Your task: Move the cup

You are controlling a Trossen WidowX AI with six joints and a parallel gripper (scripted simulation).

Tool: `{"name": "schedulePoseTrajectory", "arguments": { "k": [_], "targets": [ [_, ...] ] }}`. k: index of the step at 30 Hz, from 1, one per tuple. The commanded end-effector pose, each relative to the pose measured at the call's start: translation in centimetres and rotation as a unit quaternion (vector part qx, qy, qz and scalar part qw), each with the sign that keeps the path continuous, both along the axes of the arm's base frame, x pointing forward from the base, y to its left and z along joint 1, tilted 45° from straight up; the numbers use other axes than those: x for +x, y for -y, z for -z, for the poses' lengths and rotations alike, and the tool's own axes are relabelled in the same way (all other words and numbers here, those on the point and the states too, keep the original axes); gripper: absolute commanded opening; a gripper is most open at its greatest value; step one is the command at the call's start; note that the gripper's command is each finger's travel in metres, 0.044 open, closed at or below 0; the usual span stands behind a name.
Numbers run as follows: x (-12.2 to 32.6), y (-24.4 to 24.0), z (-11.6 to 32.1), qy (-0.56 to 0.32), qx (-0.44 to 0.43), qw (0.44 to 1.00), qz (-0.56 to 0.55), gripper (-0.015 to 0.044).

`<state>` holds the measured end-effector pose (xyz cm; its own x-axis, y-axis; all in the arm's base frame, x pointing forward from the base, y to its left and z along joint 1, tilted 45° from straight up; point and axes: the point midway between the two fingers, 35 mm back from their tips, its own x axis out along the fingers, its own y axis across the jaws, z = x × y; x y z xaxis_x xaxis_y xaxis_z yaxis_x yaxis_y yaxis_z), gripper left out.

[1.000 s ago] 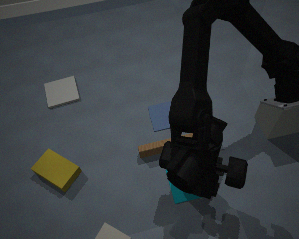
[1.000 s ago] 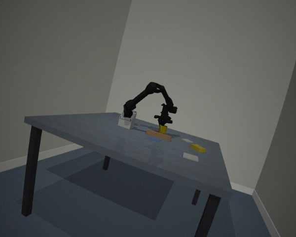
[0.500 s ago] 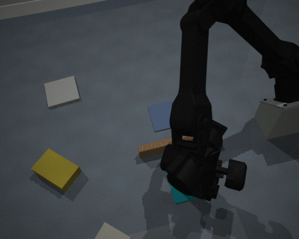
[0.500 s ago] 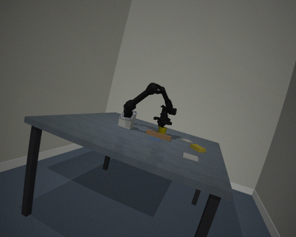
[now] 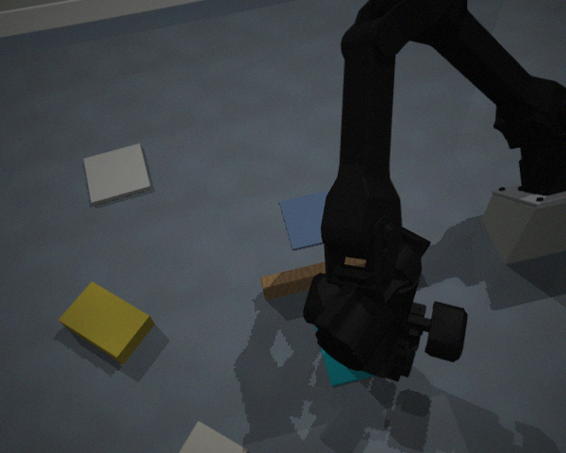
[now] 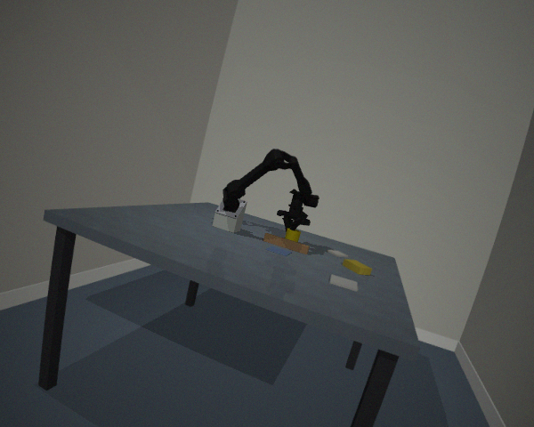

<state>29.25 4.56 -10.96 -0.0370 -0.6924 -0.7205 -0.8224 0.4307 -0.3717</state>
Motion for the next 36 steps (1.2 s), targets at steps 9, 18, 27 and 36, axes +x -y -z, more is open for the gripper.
{"name": "schedulePoseTrajectory", "arguments": {
  "k": [9,18,27,36],
  "targets": [
    [0.1,-0.3,-0.3,0.0,0.0,1.0,0.0,0.0147],
    [0.2,-1.5,-1.5,-0.001,0.0,1.0,-0.001,0.0147],
    [0.1,-2.7,-2.6,-0.002,-0.001,1.0,-0.002,0.0147],
    [-0.2,-3.5,-3.5,-0.003,-0.001,1.0,-0.003,0.0147]
  ]
}}
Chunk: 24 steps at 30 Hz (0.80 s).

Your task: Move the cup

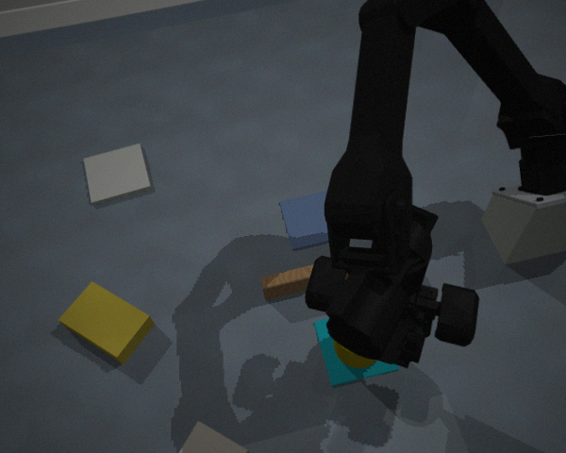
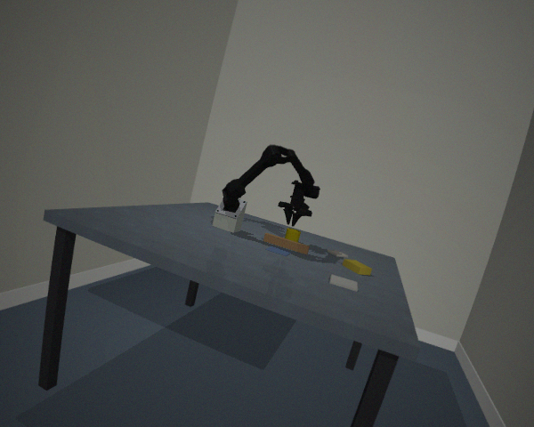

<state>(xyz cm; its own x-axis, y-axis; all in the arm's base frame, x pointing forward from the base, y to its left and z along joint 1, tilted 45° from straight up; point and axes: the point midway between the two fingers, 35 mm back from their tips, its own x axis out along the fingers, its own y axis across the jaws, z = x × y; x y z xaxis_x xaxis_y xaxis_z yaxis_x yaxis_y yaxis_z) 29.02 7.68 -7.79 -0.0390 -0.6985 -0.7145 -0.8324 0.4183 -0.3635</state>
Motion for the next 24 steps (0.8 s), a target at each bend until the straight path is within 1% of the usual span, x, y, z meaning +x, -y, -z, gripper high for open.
{"name": "schedulePoseTrajectory", "arguments": {
  "k": [1,12,24],
  "targets": [
    [0.0,-0.3,-0.4,0.004,0.003,1.0,0.003,0.0147],
    [0.1,-0.4,-0.4,0.001,0.001,1.0,0.0,0.0435],
    [0.2,-3.9,-4.0,0.003,0.004,1.0,0.002,0.044]
  ]
}}
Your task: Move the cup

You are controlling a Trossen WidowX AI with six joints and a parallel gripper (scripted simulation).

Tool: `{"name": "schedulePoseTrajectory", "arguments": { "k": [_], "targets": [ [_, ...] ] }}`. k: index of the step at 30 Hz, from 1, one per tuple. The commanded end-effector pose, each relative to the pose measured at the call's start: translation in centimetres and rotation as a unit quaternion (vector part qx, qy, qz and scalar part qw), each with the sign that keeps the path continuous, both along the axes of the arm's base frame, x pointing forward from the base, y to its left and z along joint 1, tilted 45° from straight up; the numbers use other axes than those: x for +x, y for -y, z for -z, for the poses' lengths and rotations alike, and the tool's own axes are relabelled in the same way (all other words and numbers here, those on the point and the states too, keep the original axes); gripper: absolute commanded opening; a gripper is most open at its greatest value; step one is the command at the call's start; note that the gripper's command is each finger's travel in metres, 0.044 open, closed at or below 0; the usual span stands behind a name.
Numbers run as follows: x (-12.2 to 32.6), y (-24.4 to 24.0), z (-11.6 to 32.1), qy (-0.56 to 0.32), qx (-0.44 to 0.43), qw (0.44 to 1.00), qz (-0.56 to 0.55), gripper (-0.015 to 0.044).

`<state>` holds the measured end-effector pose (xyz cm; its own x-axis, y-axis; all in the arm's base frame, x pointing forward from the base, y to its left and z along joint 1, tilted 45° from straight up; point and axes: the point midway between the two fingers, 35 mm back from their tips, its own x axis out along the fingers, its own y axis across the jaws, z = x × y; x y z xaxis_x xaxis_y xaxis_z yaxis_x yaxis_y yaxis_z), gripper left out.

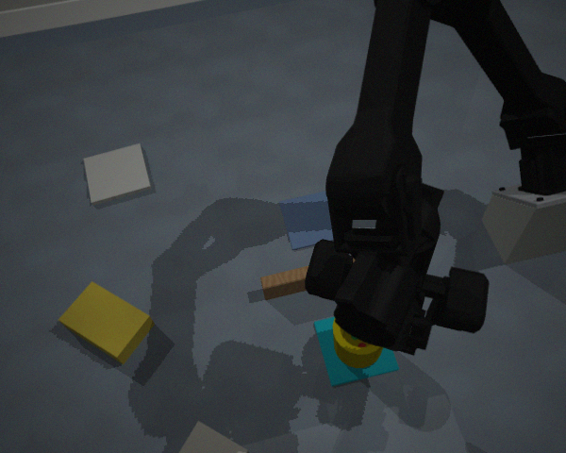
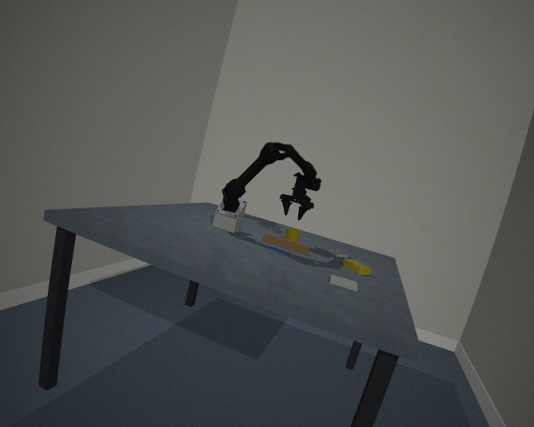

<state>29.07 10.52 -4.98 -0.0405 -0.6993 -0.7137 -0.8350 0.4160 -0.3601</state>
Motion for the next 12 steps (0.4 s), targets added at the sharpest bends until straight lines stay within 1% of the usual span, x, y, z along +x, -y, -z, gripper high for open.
{"name": "schedulePoseTrajectory", "arguments": {
  "k": [1,12],
  "targets": [
    [0.11,-1.38,-1.45,0.005,0.004,1.0,0.004,0.044],
    [0.03,-1.47,-1.48,0.003,0.003,1.0,0.0,0.044]
  ]
}}
